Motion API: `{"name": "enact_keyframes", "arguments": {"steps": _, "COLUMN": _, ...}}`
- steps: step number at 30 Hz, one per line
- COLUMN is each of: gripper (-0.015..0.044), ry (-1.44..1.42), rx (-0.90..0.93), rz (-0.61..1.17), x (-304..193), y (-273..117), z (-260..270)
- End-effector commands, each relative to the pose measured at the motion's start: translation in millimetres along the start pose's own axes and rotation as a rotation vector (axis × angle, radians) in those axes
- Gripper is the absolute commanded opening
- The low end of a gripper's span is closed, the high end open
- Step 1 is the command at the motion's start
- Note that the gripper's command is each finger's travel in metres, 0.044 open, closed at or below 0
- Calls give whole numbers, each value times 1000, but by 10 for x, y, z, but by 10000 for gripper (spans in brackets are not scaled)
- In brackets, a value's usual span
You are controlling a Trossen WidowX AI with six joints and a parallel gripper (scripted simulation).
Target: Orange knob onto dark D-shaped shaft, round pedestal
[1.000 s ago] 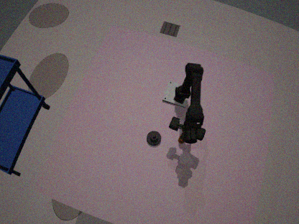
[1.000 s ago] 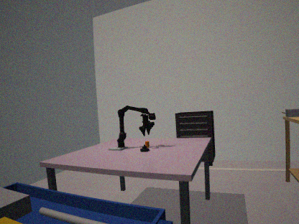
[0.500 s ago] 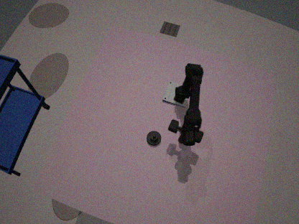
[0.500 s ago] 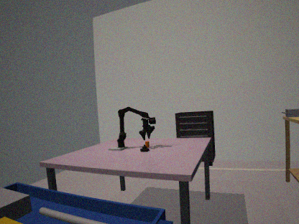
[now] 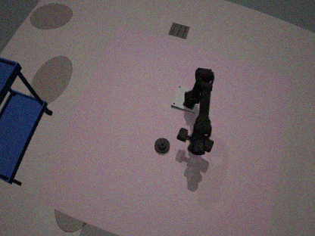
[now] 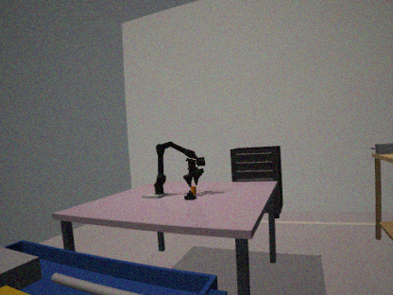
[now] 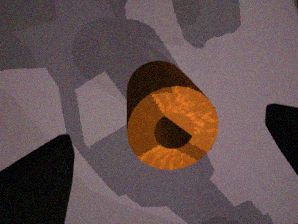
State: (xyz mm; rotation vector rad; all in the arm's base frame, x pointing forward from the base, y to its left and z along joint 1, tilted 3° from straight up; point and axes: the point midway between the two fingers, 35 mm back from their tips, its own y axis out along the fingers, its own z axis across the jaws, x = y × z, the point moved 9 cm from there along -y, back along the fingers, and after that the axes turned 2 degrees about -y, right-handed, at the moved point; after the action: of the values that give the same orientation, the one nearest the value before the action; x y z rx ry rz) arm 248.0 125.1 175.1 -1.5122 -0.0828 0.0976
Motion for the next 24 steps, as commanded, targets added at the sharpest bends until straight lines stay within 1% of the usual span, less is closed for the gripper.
{"name": "enact_keyframes", "arguments": {"steps": 1, "gripper": 440, "ry": 3, "rx": -4, "rz": 5, "x": 7, "y": 90, "z": 2}}
{"name": "enact_keyframes", "arguments": {"steps": 24, "gripper": 440, "ry": 3, "rx": -4, "rz": 5, "x": -6, "y": 457, "z": 0}}
